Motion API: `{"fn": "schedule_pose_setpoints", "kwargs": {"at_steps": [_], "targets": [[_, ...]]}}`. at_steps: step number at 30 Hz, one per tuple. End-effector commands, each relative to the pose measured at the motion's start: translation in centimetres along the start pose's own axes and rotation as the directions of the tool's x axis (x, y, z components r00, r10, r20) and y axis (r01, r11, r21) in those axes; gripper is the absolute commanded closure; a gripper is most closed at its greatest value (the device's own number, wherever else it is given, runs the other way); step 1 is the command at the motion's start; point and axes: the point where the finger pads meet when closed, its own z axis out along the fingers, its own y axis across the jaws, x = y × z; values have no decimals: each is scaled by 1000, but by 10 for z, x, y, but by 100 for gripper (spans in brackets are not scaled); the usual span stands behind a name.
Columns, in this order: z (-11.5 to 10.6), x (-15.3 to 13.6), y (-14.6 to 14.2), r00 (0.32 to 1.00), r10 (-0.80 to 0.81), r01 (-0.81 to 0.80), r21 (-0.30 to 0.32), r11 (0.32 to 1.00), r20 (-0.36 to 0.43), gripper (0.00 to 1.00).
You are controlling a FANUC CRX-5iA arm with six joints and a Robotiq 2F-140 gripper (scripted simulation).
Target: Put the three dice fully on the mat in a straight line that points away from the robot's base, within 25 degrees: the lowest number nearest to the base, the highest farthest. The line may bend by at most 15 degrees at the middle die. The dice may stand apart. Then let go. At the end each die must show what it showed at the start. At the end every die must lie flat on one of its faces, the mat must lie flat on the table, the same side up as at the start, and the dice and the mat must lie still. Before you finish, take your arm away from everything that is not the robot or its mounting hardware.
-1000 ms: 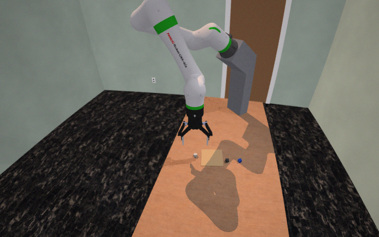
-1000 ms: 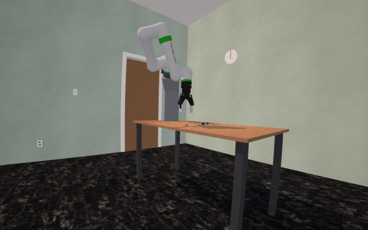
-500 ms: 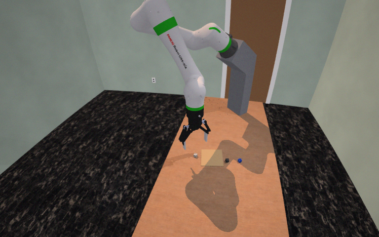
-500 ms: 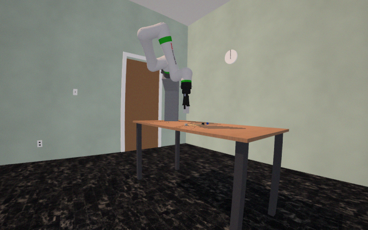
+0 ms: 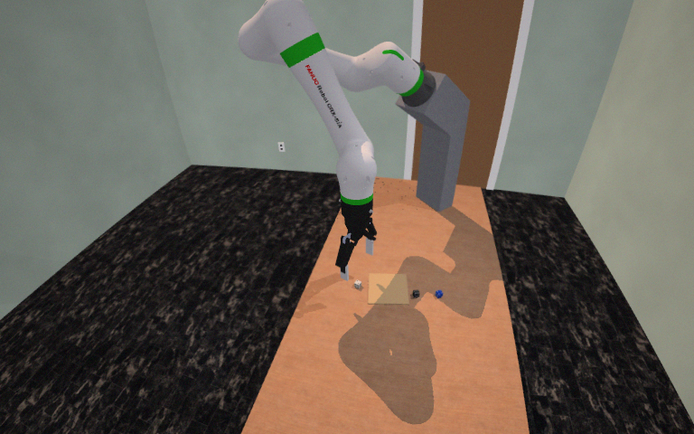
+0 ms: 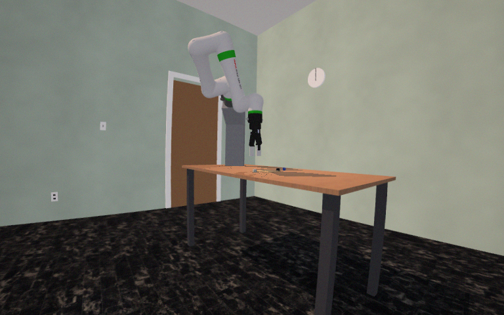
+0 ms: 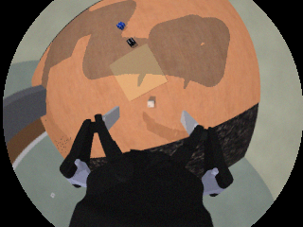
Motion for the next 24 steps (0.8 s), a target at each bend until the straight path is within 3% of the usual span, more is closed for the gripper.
{"fn": "schedule_pose_setpoints", "kwargs": {"at_steps": [1,7,8,24], "targets": [[1,0,0,996,-86,86,22,996,9,0],[1,0,0,995,-98,98,22,995,9,0],[1,0,0,995,-98,98,22,995,9,79],[1,0,0,995,-98,98,22,995,9,79]]}}
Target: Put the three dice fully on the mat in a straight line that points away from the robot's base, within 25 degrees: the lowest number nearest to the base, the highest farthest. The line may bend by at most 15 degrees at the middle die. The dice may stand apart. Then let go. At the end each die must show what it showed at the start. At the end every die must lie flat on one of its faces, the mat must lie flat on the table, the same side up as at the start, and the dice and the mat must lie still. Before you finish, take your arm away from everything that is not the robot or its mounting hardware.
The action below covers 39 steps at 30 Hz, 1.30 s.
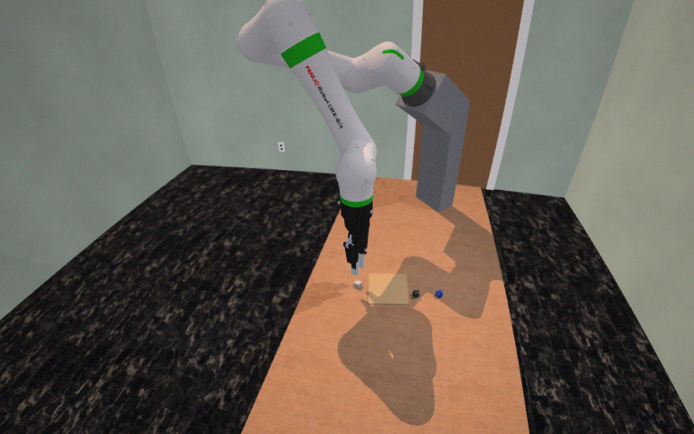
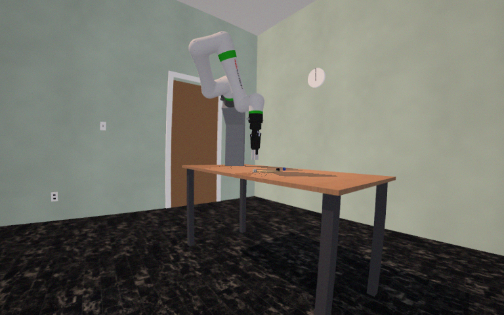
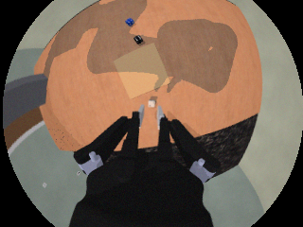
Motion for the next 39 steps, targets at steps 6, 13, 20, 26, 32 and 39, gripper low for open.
{"fn": "schedule_pose_setpoints", "kwargs": {"at_steps": [6,13,20,26,32,39], "targets": [[0,0,0,1000,0,0,0,1000,0,79],[0,0,0,1000,0,0,0,1000,0,79],[0,0,0,1000,0,0,0,1000,0,79],[1,0,0,1000,0,0,0,1000,0,79],[4,0,0,1000,0,0,0,1000,0,79],[11,0,0,1000,0,0,0,1000,0,79]]}}
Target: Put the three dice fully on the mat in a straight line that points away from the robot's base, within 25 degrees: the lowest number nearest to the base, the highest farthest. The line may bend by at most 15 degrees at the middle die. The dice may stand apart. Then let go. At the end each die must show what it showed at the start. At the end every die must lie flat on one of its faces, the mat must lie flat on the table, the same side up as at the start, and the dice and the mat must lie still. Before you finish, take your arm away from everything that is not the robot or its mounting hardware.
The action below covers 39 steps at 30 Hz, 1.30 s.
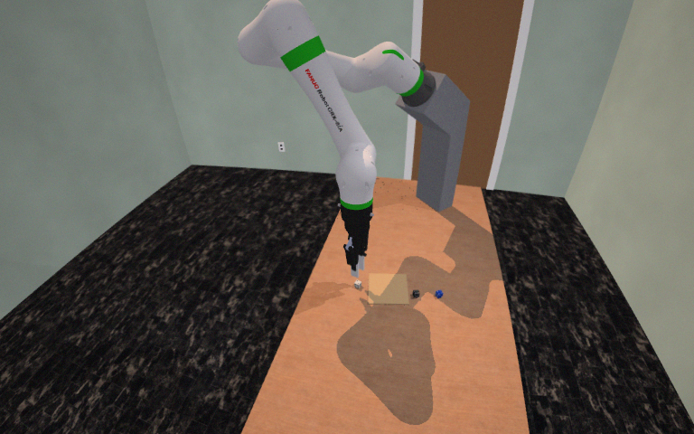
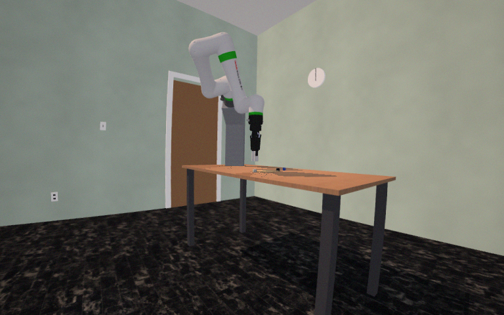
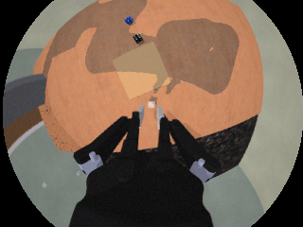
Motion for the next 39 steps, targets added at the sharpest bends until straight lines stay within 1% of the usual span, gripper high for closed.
{"fn": "schedule_pose_setpoints", "kwargs": {"at_steps": [1,25,39], "targets": [[3,0,0,1000,0,0,0,1000,0,79],[35,0,1,1000,0,0,0,1000,0,79],[42,0,1,1000,0,0,0,1000,0,79]]}}
